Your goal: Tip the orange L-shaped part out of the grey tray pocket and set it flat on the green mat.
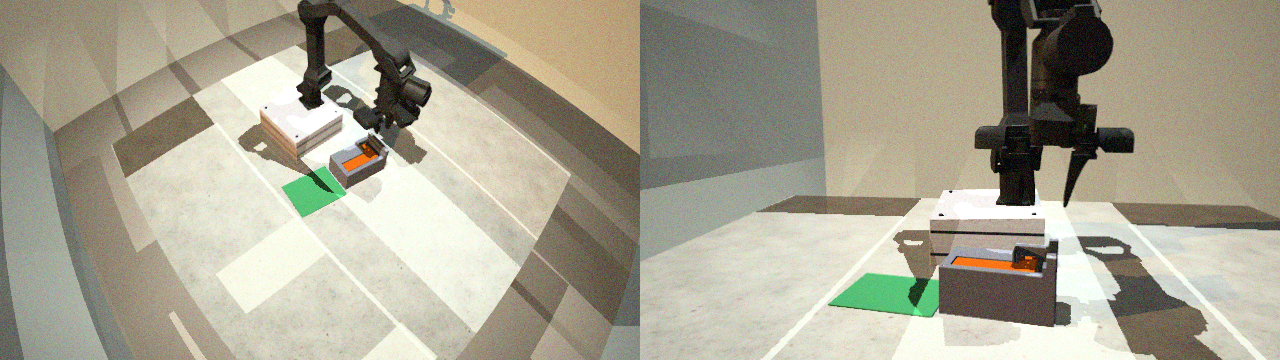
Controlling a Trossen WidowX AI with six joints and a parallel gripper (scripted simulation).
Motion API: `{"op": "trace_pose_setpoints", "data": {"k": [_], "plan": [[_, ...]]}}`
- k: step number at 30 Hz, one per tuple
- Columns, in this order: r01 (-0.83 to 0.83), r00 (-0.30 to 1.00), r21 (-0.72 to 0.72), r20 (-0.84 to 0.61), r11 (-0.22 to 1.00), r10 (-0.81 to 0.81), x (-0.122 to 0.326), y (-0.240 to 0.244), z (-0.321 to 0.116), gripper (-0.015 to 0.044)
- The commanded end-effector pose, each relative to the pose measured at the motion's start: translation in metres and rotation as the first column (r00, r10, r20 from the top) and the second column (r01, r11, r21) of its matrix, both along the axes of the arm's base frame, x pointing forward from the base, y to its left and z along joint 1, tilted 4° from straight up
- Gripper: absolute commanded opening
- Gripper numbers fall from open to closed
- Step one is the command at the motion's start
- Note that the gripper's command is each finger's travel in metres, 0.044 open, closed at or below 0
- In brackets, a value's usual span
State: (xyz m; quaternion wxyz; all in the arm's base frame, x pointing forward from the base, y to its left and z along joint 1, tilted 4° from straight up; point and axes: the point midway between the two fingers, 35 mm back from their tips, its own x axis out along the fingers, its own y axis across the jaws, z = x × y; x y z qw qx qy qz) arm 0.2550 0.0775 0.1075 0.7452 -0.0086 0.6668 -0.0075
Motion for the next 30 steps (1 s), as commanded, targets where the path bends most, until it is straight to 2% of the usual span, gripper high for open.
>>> {"op": "trace_pose_setpoints", "data": {"k": [1,8,30], "plan": [[0.008,1.000,0.002,-0.020,1.000,-0.008,-0.004,0.003,-0.005,0.0180],[0.008,1.000,0.002,-0.020,1.000,-0.008,0.002,0.001,-0.073,0.0180],[0.008,1.000,0.002,-0.020,1.000,-0.008,0.004,0.001,-0.096,0.0180]]}}
